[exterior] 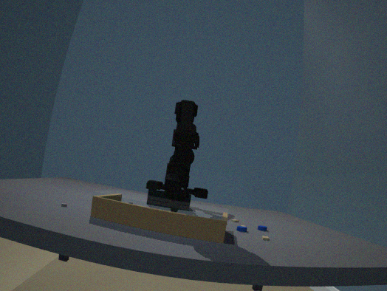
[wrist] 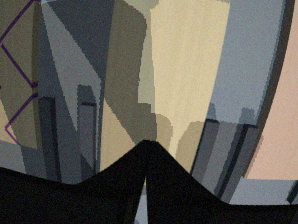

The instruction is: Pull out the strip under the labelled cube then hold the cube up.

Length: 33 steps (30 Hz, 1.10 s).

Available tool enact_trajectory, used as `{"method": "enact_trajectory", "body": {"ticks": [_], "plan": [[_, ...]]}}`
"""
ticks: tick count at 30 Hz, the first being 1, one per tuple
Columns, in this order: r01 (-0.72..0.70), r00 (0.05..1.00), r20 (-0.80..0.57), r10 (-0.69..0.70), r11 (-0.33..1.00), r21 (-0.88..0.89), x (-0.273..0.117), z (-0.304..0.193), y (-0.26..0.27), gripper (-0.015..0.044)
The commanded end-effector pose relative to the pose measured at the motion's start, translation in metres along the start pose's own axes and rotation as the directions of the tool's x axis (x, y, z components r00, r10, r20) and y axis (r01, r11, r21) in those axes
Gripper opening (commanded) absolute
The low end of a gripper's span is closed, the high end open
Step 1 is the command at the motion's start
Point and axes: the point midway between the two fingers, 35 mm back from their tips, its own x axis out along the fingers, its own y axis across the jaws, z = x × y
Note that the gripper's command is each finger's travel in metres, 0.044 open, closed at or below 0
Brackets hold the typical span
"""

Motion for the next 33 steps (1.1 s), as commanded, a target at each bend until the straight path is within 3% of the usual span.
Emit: {"method": "enact_trajectory", "body": {"ticks": [1, 33], "plan": [[-0.002, 1.000, -0.003, 0.002, 1.000, -0.001, 0.003, 0.000, 0.000, 0.0000], [-0.002, 1.000, -0.005, 0.002, 1.000, -0.001, 0.005, -0.024, 0.000, 0.0000]]}}
